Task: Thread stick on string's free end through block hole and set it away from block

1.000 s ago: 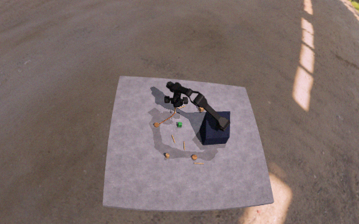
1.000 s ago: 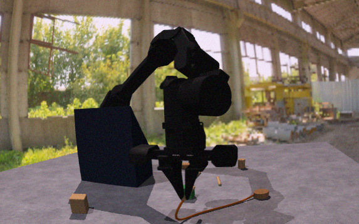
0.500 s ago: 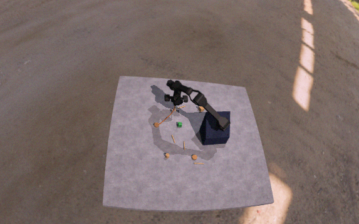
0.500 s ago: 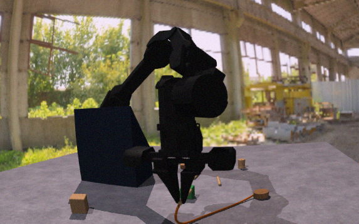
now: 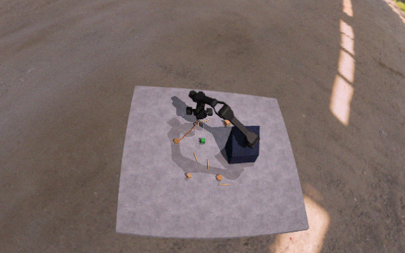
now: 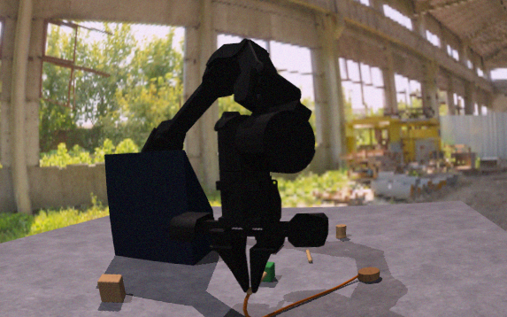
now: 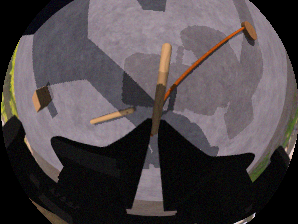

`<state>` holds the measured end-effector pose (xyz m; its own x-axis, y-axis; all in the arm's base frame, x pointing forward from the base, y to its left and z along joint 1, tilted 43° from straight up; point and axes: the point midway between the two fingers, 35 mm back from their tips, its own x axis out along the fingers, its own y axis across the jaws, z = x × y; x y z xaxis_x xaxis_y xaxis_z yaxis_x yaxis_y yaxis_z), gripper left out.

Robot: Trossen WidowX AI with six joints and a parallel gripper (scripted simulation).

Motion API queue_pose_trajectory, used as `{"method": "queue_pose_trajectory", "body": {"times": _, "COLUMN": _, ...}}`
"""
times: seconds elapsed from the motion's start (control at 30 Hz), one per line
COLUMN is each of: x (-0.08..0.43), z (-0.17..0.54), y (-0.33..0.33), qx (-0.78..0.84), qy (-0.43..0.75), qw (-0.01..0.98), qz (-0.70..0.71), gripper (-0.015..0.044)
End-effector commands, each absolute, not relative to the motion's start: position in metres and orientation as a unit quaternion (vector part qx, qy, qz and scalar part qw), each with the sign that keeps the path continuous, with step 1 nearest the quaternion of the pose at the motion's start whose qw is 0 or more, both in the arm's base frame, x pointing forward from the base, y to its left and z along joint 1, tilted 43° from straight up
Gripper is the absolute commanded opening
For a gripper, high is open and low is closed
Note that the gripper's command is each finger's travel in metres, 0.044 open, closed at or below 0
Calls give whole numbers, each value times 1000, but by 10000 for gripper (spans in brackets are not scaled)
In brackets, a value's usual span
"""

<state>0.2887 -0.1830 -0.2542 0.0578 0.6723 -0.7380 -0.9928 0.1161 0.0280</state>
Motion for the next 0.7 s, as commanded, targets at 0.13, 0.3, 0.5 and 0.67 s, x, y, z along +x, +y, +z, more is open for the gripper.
{"method": "queue_pose_trajectory", "body": {"times": 0.13, "x": 283, "z": -259, "y": -174, "qx": -259, "qy": 310, "qw": 679, "qz": 614, "gripper": 0}}
{"method": "queue_pose_trajectory", "body": {"times": 0.3, "x": 280, "z": -261, "y": -169, "qx": -258, "qy": 310, "qw": 679, "qz": 614, "gripper": 0}}
{"method": "queue_pose_trajectory", "body": {"times": 0.5, "x": 276, "z": -264, "y": -163, "qx": -258, "qy": 309, "qw": 679, "qz": 614, "gripper": 0}}
{"method": "queue_pose_trajectory", "body": {"times": 0.67, "x": 273, "z": -266, "y": -157, "qx": -257, "qy": 308, "qw": 679, "qz": 614, "gripper": 0}}
